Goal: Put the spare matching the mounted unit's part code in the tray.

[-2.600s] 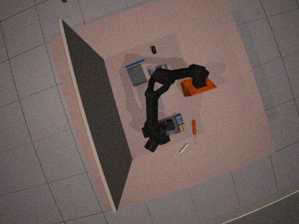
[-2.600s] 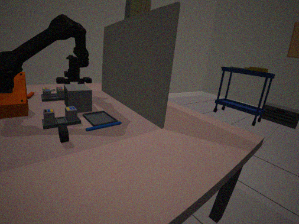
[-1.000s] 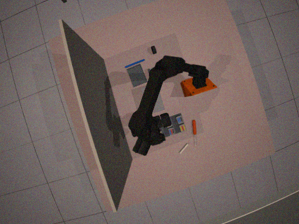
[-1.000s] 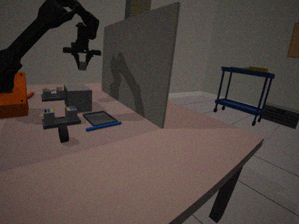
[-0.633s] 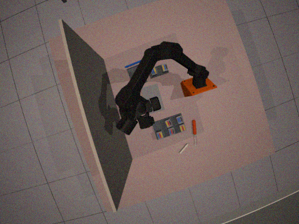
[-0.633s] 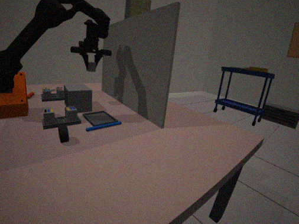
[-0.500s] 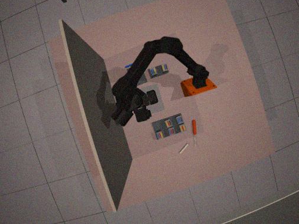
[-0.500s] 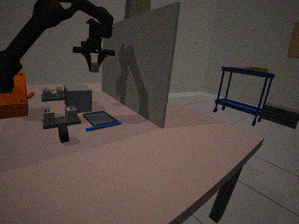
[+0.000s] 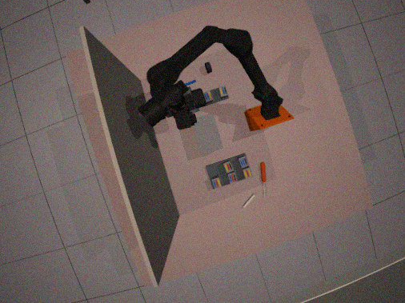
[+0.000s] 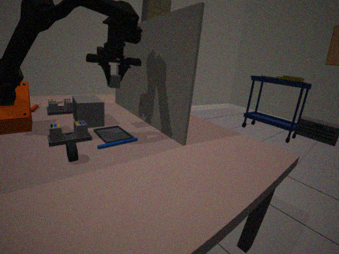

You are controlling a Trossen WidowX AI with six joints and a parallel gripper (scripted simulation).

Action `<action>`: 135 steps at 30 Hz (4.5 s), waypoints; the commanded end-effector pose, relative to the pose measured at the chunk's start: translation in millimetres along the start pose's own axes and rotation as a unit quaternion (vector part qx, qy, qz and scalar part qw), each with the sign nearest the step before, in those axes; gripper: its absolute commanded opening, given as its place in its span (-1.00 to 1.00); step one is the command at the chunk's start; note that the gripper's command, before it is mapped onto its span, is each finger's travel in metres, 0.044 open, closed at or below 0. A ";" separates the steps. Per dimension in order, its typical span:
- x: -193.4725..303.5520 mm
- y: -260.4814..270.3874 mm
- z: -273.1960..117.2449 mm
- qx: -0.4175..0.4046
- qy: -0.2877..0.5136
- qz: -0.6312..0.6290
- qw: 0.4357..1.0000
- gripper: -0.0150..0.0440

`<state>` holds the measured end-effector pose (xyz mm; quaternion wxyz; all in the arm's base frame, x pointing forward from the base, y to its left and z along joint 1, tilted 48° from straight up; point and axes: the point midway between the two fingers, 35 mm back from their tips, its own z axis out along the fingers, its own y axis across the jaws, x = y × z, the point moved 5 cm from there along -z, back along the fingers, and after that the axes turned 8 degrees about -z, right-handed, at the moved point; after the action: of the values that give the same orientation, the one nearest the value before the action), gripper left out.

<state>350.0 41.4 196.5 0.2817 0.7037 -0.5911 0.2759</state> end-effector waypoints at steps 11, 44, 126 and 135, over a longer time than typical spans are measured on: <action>55.8 27.9 2.9 -0.005 0.015 0.001 1.000 -0.49; 55.8 22.3 30.8 -0.004 0.011 0.001 1.000 -0.49; 58.8 20.2 100.6 -0.003 0.010 0.002 1.000 -0.49; 59.3 21.0 108.2 -0.003 0.011 0.002 1.000 -0.49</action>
<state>344.3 -77.9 166.9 0.2873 0.6984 -0.5919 0.2815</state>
